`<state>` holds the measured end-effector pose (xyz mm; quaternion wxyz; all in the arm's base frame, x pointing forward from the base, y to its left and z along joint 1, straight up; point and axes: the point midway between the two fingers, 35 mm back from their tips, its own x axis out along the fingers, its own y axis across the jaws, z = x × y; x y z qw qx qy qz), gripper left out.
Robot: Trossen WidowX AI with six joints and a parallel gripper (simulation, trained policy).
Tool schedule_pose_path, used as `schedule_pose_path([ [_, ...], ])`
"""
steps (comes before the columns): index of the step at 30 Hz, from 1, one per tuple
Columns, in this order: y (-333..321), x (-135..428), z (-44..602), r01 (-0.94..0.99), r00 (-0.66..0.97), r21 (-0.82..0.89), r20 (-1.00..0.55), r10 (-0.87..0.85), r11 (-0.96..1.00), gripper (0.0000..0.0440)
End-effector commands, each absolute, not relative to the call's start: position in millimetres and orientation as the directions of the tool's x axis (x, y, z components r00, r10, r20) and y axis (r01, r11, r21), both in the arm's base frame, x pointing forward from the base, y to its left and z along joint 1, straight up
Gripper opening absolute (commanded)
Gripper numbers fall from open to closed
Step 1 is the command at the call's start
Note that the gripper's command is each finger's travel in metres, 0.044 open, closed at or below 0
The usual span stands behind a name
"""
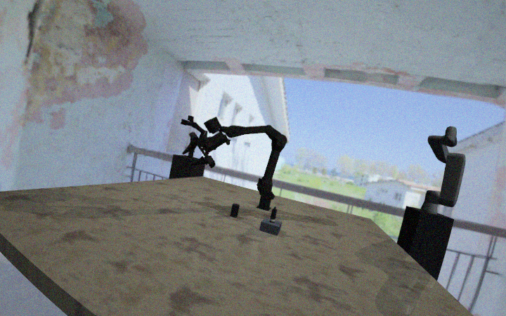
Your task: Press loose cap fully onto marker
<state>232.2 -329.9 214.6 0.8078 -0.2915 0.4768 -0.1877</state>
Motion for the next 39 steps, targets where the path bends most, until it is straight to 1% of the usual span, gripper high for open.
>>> schedule_pose_path([
  [1, -326.3, 236.3, 211.8, 0.023, 0.464, -0.63, -0.681, -0.567, 0.776, 0.0318],
  [39, -265.7, 271.9, 165.4, -0.007, 0.316, -0.399, -0.871, -0.377, 0.917, 0.0318],
])
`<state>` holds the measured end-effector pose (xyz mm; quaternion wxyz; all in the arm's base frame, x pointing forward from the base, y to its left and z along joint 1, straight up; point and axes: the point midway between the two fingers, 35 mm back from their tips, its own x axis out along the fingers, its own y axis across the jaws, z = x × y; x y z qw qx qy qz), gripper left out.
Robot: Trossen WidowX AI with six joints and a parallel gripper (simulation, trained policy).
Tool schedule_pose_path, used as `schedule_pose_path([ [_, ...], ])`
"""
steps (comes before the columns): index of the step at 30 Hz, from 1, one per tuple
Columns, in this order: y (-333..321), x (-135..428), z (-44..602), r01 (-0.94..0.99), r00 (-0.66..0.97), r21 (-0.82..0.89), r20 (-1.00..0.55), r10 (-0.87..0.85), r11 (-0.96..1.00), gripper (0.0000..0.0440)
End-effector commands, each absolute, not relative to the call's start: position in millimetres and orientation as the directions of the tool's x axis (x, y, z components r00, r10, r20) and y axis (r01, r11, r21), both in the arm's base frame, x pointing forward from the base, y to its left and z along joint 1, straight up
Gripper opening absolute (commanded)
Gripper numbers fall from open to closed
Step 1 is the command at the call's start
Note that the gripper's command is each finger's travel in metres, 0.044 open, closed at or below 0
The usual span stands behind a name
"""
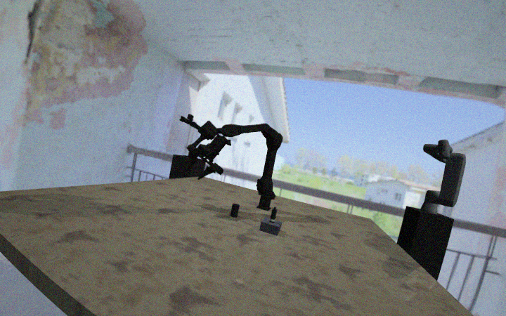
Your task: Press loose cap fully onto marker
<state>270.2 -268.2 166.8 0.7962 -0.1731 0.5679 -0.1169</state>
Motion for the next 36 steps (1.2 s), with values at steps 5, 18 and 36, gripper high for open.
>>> schedule_pose_path([
  [5, -257.2, 275.1, 160.2, -0.008, 0.293, -0.374, -0.888, -0.355, 0.927, 0.0318],
  [18, -233.6, 281.8, 148.4, -0.009, 0.234, -0.308, -0.925, -0.298, 0.951, 0.0318],
  [36, -197.1, 286.9, 136.3, -0.01, 0.153, -0.214, -0.966, -0.21, 0.977, 0.0319],
])
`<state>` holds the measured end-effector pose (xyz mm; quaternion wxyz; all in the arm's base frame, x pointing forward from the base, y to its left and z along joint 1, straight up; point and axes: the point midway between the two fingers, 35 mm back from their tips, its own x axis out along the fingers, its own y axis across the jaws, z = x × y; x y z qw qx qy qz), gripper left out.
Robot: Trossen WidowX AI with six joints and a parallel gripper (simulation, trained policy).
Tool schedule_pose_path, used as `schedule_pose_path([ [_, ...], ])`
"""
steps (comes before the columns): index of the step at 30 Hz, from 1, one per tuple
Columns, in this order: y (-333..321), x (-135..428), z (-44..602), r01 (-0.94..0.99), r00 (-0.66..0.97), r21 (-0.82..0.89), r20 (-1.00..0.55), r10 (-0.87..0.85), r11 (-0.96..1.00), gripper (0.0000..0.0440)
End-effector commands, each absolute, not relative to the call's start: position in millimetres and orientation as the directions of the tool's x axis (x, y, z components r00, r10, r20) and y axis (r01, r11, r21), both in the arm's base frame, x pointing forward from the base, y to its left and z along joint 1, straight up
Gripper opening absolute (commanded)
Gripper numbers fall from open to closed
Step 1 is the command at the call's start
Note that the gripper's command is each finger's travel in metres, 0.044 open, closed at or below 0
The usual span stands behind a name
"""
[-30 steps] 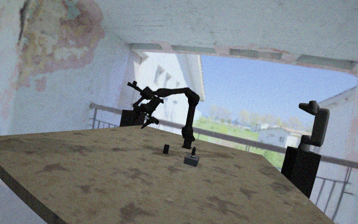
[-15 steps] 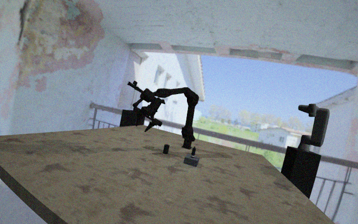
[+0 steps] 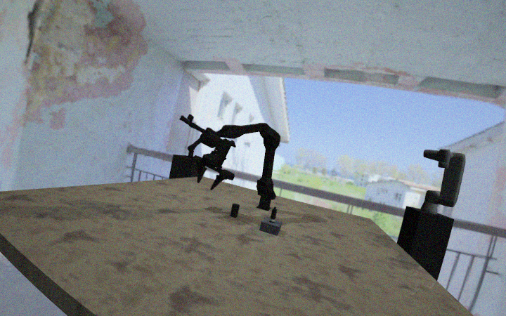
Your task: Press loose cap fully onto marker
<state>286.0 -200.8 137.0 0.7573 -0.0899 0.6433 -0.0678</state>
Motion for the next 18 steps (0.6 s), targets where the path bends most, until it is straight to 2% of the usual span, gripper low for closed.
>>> schedule_pose_path([
  [1, -194.9, 287.0, 135.8, -0.01, 0.148, -0.208, -0.968, -0.205, 0.978, 0.0319],
  [18, -156.0, 286.6, 127.5, -0.02, 0.069, -0.108, -0.992, -0.107, 0.994, 0.0318],
])
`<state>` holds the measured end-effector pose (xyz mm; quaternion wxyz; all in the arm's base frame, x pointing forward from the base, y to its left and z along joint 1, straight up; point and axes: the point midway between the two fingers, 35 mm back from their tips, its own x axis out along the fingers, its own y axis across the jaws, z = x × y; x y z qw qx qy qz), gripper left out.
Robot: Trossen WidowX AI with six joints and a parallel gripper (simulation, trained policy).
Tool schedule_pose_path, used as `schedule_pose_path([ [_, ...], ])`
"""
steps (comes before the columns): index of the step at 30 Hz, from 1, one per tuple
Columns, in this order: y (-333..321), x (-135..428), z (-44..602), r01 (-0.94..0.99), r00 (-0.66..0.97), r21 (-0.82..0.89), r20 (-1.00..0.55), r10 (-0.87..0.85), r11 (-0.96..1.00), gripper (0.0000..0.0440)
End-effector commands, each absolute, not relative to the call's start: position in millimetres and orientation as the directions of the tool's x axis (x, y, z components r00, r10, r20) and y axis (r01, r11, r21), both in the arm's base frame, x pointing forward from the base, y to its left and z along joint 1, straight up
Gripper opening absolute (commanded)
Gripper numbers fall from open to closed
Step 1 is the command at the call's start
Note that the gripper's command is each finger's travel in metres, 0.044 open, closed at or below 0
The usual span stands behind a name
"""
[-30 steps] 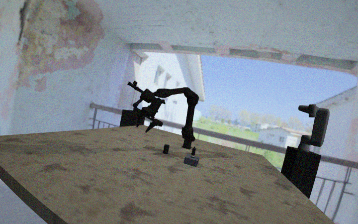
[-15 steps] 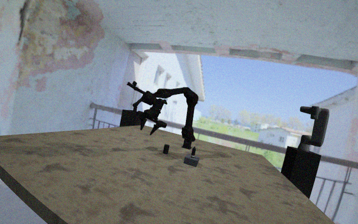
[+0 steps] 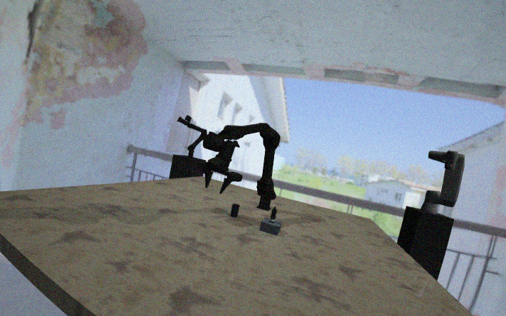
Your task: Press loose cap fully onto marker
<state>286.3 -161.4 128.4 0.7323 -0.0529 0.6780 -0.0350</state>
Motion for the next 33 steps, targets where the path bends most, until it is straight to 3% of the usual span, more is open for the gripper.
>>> schedule_pose_path([
  [1, -153.6, 286.4, 127.1, -0.021, 0.064, -0.102, -0.993, -0.101, 0.995, 0.0318],
  [33, -80.6, 274.5, 107.5, -0.125, -0.108, 0.066, -0.993, 0.053, 0.99, 0.0308],
])
